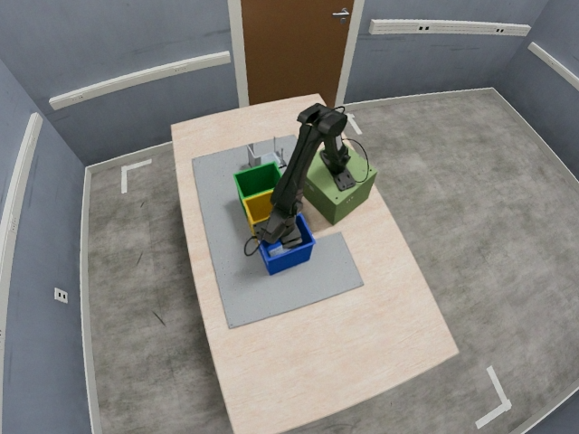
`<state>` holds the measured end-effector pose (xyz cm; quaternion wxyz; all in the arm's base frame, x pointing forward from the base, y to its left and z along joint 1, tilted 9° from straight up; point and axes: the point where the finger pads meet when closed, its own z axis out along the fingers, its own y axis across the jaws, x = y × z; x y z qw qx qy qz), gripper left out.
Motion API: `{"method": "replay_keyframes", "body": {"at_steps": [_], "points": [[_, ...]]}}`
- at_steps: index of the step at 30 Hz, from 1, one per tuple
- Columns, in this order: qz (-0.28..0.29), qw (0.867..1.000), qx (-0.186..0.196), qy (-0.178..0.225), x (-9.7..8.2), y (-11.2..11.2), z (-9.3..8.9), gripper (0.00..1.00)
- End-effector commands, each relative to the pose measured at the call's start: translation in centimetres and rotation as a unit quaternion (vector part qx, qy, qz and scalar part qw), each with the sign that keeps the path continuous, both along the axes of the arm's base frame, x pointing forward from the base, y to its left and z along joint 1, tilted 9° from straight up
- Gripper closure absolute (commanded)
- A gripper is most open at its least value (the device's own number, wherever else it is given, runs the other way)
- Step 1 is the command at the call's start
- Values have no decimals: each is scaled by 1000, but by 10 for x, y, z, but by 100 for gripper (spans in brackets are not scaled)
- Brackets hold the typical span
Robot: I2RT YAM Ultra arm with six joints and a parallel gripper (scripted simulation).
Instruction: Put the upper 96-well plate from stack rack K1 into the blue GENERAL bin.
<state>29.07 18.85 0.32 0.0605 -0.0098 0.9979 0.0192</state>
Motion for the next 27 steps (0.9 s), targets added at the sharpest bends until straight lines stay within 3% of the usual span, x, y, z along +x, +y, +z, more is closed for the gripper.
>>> {"method": "replay_keyframes", "body": {"at_steps": [1, 27], "points": [[0, 999, 15, -36, 17, 7, 21, 18], [1, 1000, 10, -29, 13, 5, 24, 18]]}}
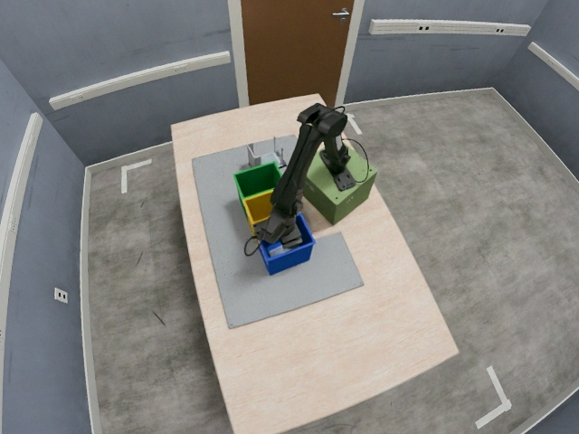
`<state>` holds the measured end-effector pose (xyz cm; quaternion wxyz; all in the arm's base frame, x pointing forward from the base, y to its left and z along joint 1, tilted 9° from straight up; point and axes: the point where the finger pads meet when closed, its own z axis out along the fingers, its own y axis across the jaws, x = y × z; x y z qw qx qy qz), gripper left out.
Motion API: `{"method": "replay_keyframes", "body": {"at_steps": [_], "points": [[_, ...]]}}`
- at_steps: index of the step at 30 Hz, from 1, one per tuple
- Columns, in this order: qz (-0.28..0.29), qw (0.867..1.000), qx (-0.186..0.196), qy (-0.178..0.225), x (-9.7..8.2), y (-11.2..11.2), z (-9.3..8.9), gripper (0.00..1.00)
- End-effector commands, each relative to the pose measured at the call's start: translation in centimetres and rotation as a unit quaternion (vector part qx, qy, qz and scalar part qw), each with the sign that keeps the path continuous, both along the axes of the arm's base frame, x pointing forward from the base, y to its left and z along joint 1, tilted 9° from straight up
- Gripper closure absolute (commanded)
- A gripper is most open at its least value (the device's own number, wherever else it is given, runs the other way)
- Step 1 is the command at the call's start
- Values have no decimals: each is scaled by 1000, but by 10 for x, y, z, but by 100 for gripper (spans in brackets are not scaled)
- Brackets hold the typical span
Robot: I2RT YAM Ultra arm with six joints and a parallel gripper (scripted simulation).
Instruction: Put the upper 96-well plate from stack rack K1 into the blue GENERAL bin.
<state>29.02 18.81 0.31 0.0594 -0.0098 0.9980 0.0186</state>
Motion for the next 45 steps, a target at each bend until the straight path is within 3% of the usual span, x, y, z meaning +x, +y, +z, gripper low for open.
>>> {"method": "replay_keyframes", "body": {"at_steps": [1, 45], "points": [[1, 999, 11, -30, 13, 5, 26, 18], [2, 999, 12, -30, 0, 4, 85, 18]]}}
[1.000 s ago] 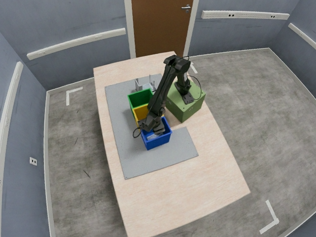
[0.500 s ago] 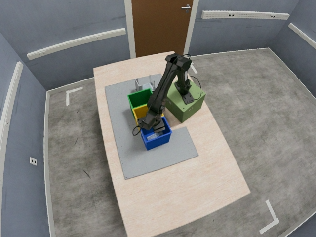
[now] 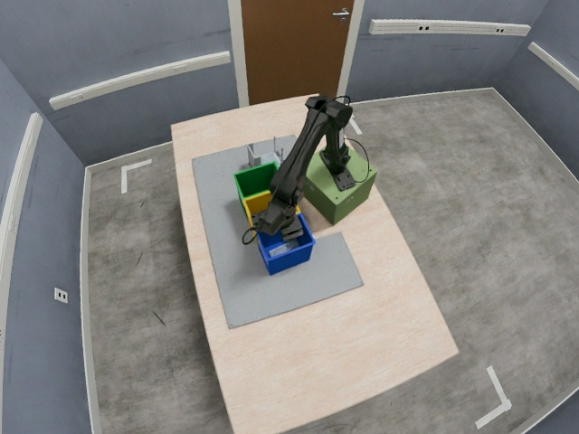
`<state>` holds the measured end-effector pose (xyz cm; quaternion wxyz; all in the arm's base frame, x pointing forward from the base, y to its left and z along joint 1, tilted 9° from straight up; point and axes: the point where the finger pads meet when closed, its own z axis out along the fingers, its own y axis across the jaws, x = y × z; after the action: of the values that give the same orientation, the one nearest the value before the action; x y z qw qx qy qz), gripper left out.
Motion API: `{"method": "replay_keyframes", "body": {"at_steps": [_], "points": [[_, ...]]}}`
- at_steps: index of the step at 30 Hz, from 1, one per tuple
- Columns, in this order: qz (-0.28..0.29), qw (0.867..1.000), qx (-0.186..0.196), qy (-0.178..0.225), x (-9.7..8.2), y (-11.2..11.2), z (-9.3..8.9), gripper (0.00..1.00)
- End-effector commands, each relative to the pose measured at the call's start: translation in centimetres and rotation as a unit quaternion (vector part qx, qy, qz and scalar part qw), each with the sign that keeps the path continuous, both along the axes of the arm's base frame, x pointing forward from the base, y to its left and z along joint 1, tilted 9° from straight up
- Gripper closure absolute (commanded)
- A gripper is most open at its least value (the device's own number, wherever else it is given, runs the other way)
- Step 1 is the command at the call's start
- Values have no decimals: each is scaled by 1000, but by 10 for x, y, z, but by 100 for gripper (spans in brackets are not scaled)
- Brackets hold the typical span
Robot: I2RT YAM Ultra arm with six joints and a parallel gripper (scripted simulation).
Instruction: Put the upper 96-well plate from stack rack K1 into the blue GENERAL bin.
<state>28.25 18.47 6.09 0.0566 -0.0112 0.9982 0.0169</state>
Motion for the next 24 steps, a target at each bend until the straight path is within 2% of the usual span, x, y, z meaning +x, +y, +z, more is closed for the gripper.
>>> {"method": "replay_keyframes", "body": {"at_steps": [1, 24], "points": [[1, 999, 14, -33, 8, 8, 27, 18], [1, 999, 17, -37, 10, 9, 28, 18]]}}
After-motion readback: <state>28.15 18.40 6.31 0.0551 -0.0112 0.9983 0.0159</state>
